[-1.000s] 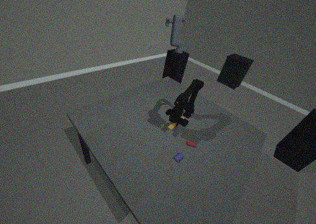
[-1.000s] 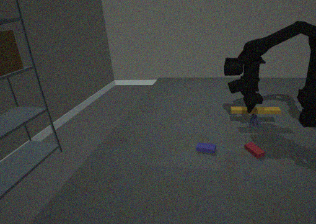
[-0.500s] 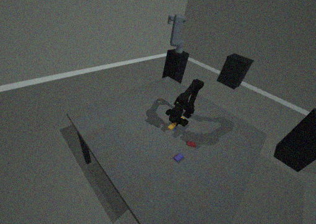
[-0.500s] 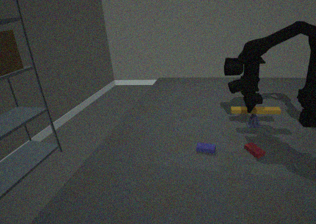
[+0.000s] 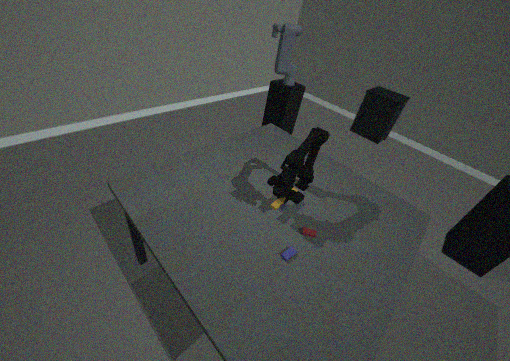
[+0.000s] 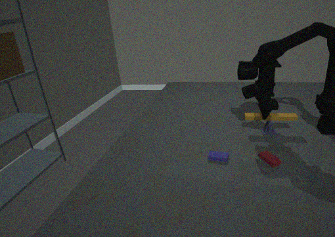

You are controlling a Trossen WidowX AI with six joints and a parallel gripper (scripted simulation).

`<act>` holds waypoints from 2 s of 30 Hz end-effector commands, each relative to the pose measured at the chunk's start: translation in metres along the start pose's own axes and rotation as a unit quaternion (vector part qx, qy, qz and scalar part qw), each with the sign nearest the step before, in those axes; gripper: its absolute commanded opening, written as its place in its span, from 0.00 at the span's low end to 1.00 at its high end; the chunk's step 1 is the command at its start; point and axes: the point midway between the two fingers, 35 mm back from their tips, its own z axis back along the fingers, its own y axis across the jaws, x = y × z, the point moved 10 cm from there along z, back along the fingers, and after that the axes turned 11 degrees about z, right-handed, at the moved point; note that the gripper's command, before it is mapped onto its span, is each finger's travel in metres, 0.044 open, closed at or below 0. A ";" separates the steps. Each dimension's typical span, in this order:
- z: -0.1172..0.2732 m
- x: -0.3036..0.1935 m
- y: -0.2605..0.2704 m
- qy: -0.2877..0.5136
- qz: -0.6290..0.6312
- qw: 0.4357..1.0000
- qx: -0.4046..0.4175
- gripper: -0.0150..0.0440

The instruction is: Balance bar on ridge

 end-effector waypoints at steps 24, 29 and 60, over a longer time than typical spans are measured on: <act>0.084 0.003 0.000 0.000 0.000 1.000 0.000 1.00; 0.100 0.000 0.000 0.000 0.000 1.000 0.000 1.00; 0.100 0.000 0.000 0.000 0.000 1.000 0.000 1.00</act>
